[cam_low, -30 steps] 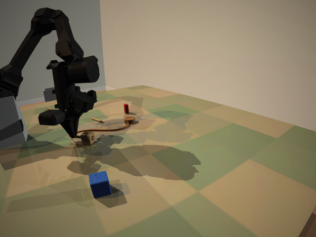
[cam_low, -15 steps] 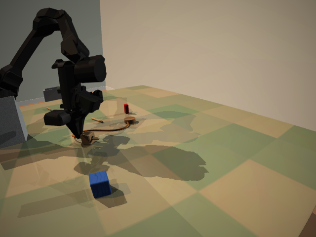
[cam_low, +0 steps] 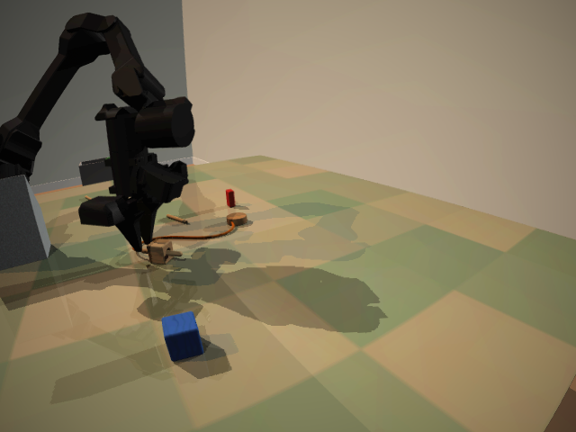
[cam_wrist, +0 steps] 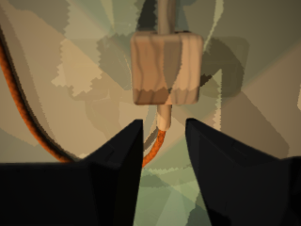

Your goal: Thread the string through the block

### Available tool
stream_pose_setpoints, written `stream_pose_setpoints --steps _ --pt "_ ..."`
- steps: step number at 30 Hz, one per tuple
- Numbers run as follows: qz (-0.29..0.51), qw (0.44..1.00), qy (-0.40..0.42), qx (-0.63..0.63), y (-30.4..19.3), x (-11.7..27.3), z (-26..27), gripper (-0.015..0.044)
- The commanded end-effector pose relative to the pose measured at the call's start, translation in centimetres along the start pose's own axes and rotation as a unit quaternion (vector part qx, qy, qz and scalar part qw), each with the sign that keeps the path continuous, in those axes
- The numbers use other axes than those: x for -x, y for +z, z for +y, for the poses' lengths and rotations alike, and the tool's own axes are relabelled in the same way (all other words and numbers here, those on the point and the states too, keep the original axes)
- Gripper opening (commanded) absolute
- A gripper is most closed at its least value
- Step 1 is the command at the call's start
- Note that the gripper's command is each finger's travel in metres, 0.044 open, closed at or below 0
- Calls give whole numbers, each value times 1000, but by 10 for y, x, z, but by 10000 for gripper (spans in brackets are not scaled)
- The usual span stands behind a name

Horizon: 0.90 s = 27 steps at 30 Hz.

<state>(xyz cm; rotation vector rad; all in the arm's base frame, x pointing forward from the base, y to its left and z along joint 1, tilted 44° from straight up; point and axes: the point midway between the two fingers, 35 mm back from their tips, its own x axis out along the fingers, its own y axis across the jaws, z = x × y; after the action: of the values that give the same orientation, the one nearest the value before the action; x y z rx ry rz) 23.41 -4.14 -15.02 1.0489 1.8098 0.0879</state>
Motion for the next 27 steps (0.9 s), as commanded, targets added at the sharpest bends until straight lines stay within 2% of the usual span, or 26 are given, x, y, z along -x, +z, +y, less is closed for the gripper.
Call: stream_pose_setpoints --steps 1,4,12,16,21,27 --pt "-10 1000 -3 4 5 50 0 124" --pt "-9 1000 -3 4 2 74 -1 124" --pt "-15 1000 1 -7 5 70 -1 124" --pt "-16 985 4 -173 11 72 -3 124" --pt "-15 913 7 -408 19 72 -3 124" --pt "-11 763 10 -646 29 72 -3 124"
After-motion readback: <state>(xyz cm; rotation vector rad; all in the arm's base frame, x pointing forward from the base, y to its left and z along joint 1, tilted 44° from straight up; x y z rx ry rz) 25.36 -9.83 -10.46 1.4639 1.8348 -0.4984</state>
